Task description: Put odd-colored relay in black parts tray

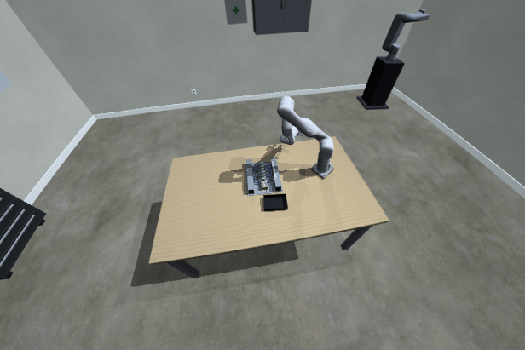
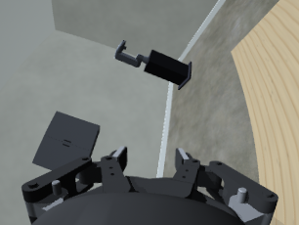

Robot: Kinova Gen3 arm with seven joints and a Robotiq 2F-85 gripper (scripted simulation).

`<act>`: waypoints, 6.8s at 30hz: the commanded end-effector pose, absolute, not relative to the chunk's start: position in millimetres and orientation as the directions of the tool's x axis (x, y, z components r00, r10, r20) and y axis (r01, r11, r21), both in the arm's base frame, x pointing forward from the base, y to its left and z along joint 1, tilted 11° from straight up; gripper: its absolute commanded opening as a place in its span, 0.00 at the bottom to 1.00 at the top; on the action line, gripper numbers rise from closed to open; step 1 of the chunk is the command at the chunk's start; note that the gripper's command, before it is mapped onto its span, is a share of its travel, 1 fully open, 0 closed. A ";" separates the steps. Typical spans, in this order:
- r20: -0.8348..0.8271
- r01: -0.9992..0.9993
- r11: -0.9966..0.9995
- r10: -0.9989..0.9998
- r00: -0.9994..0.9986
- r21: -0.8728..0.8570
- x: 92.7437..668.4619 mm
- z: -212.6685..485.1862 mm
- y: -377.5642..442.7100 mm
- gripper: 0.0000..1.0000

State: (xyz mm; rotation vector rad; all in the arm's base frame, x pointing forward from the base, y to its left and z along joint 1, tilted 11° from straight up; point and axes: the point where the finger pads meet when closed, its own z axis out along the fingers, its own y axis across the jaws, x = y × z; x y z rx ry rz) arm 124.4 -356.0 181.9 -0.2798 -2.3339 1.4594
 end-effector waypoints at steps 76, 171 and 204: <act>-0.109 0.630 0.422 0.770 -0.628 -0.652 196.8 119.6 -251.6 0.61; 0.064 0.993 0.083 0.994 -0.089 0.087 443.4 158.6 -65.7 0.61; 0.108 0.988 0.040 0.993 -0.057 0.149 467.2 174.2 -49.7 0.61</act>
